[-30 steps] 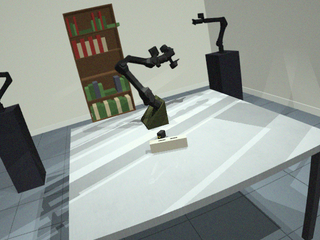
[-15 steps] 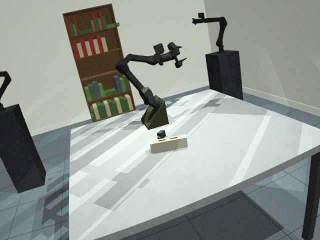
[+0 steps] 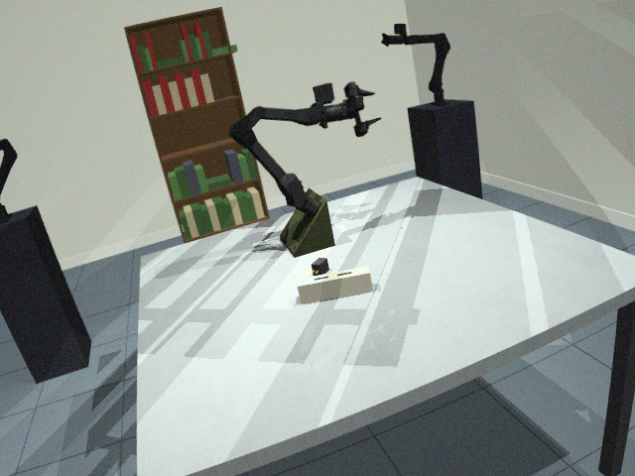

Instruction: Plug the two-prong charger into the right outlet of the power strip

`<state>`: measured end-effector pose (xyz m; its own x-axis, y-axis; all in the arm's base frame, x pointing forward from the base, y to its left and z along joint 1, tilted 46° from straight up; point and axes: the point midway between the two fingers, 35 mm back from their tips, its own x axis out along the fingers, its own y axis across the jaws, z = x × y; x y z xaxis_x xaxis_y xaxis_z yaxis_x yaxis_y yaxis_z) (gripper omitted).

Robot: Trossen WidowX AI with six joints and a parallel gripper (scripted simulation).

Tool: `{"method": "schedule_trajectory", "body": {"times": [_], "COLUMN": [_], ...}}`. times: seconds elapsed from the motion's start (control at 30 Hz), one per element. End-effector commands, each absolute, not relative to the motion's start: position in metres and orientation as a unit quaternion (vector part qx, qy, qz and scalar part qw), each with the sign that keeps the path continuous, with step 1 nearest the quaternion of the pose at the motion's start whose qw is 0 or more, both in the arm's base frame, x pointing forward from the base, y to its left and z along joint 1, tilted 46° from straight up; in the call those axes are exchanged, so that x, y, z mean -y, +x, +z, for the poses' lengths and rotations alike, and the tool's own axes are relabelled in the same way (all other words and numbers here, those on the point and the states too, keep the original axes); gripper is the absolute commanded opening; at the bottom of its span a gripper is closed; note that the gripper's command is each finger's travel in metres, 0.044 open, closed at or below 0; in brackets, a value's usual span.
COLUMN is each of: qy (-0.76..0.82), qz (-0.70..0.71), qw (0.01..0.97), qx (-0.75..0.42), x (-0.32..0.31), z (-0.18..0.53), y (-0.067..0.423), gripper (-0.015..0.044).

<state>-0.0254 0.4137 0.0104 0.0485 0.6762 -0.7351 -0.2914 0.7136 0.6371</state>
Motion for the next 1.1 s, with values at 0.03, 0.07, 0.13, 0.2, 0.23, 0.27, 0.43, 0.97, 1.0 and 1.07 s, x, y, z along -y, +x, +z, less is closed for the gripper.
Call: {"method": "schedule_trajectory", "body": {"times": [0.03, 0.07, 0.13, 0.2, 0.23, 0.27, 0.43, 0.97, 1.0, 1.07], "qy": [0.164, 0.164, 0.165, 0.166, 0.167, 0.167, 0.168, 0.167, 0.167, 0.166], "qz": [0.312, 0.305, 0.292, 0.278, 0.271, 0.264, 0.228, 0.111, 0.103, 0.088], "qw": [0.729, 0.733, 0.741, 0.749, 0.753, 0.757, 0.775, 0.819, 0.821, 0.825], "qx": [-0.587, -0.585, -0.582, -0.578, -0.576, -0.574, -0.565, -0.537, -0.536, -0.533], "x": [-0.407, -0.406, -0.403, -0.4, -0.398, -0.396, -0.385, -0.337, -0.334, -0.326], "z": [0.009, 0.009, 0.007, 0.006, 0.006, 0.005, 0.003, -0.004, -0.004, -0.004], "y": [0.004, 0.01, 0.021, 0.033, 0.038, 0.044, 0.071, 0.149, 0.154, 0.162], "gripper": [0.044, 0.044, 0.044, 0.044, 0.044, 0.044, 0.044, 0.044, 0.044, 0.044]}}
